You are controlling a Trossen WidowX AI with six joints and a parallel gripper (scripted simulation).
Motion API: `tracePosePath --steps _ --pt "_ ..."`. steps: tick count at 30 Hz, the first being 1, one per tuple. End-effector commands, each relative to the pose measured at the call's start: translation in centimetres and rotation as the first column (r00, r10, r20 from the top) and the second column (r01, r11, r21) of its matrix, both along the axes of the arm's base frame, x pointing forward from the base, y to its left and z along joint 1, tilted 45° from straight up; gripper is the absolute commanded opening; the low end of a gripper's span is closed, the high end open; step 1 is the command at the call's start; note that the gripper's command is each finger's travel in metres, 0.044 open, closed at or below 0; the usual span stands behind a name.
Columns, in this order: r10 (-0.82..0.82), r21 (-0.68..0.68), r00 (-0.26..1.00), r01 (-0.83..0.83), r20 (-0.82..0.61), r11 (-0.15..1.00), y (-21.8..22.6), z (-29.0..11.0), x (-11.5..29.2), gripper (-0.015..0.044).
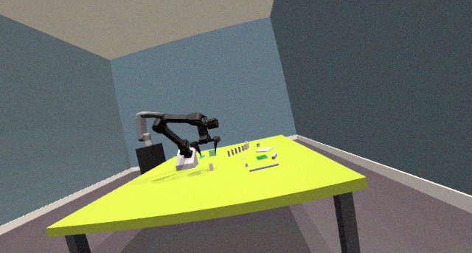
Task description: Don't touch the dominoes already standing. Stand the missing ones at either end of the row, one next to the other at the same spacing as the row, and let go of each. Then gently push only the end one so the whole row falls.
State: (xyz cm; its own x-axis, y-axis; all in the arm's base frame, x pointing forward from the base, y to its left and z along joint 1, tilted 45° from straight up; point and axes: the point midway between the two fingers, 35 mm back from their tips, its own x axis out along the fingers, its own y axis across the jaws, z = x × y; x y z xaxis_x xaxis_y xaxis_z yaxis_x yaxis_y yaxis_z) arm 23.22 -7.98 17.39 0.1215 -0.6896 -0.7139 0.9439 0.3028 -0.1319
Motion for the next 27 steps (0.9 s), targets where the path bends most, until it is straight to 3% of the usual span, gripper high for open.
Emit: tracePosePath --steps 1,11,27 --pt "-0.014 -0.016 1.000 0.014 0.007 1.000 -0.1 0.1 0.0 0.0440" --pt "-0.014 -0.019 1.000 0.015 0.009 1.000 -4.6 -4.2 0.8 0.0440" --pt "-0.014 -0.020 1.000 0.014 0.009 1.000 -5.7 -5.3 1.0 0.0440"
